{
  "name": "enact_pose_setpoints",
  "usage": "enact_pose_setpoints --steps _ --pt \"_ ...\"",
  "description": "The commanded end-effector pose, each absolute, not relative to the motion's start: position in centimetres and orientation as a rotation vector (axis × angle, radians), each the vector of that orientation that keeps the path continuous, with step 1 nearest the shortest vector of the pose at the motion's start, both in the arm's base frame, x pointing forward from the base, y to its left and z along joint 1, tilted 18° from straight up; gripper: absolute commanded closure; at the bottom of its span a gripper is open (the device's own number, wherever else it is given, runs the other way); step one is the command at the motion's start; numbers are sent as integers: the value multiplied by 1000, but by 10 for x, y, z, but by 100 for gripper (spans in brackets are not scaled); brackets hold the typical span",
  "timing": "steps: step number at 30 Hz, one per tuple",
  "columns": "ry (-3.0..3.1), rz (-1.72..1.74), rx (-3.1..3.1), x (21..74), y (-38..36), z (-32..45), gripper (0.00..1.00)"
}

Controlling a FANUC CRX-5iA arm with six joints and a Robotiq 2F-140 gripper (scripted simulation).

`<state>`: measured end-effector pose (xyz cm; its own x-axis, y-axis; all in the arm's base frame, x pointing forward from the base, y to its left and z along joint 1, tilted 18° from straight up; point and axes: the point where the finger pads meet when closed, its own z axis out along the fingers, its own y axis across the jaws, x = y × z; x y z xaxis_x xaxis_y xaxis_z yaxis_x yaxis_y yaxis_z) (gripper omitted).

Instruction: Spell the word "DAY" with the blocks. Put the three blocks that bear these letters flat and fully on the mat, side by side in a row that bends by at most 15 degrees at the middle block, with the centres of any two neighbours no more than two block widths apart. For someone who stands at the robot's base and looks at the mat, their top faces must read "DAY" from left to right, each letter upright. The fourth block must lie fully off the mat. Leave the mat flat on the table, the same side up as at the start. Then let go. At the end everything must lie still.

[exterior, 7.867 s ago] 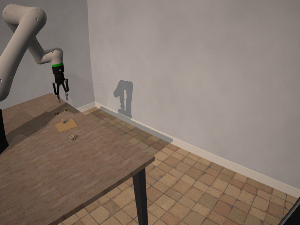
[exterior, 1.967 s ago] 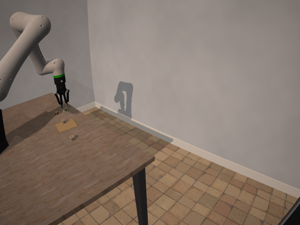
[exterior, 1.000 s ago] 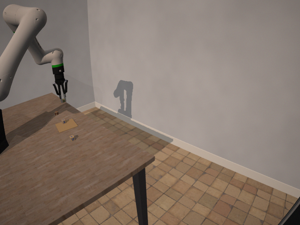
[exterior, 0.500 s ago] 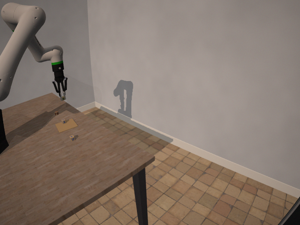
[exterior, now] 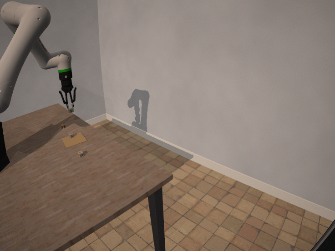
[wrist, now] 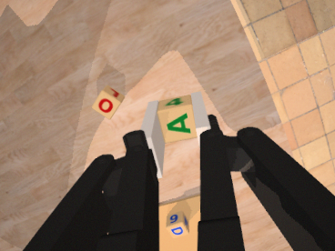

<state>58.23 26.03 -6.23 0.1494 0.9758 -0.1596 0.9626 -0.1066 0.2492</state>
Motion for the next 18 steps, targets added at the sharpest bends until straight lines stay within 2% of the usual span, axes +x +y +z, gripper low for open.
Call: enact_pose_setpoints --steps 1,18 --pt "1720 101 2259 582 249 -59 87" --pt "1070 213 2656 577 205 -50 87"
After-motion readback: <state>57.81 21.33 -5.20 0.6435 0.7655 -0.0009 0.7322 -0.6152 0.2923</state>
